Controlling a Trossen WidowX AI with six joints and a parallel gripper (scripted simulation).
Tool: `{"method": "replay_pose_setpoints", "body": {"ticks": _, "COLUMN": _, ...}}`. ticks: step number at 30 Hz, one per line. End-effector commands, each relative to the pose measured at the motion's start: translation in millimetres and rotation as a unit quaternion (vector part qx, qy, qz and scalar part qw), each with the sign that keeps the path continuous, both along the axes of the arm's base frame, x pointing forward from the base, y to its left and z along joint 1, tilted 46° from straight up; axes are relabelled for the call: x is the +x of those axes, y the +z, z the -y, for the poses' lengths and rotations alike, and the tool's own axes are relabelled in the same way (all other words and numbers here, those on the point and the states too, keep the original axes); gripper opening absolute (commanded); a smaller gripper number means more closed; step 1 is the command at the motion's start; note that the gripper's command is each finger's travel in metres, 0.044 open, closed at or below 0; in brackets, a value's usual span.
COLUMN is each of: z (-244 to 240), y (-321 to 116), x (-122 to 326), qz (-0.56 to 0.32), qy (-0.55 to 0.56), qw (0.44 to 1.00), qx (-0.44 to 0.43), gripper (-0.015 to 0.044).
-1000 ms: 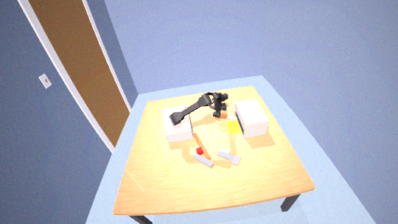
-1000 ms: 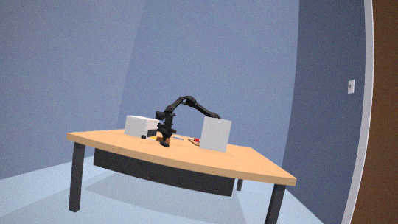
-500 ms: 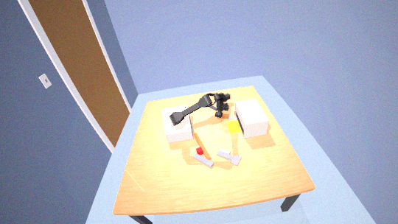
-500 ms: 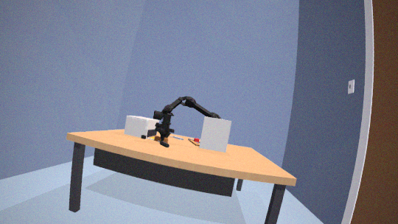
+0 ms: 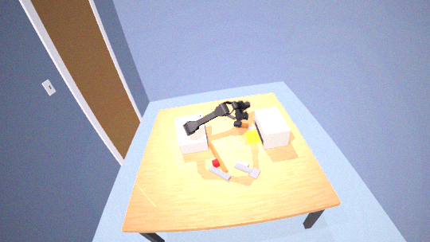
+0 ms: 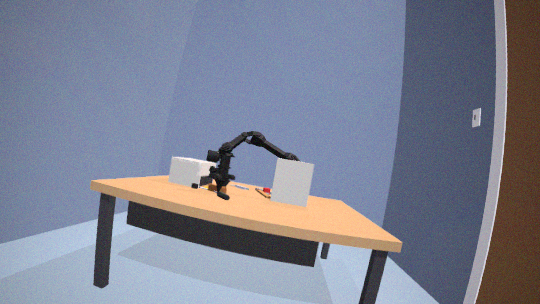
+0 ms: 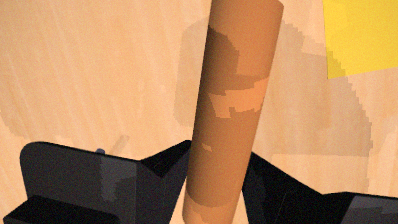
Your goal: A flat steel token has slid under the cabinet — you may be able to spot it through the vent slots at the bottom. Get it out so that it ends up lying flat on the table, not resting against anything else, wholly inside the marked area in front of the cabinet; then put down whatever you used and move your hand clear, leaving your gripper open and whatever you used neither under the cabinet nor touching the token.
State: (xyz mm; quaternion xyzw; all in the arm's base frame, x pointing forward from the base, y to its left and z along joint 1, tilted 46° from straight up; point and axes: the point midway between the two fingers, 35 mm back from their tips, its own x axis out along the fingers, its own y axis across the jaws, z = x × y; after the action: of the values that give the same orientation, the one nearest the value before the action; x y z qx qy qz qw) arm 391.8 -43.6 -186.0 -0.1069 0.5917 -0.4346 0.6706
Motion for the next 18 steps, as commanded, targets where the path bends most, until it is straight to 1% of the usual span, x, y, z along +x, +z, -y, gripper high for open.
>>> {"method": "replay_pose_setpoints", "body": {"ticks": 1, "z": 4.7, "y": 3.6, "x": -0.7, "qz": 0.002, "qy": -0.001, "qw": 1.0, "qx": -0.002, "gripper": 0.0}}
{"method": "replay_pose_setpoints", "body": {"ticks": 18, "z": 14.9, "y": 14.1, "x": -8.7, "qz": 0.001, "qy": -0.001, "qw": 1.0, "qx": -0.002, "gripper": 0.0}}
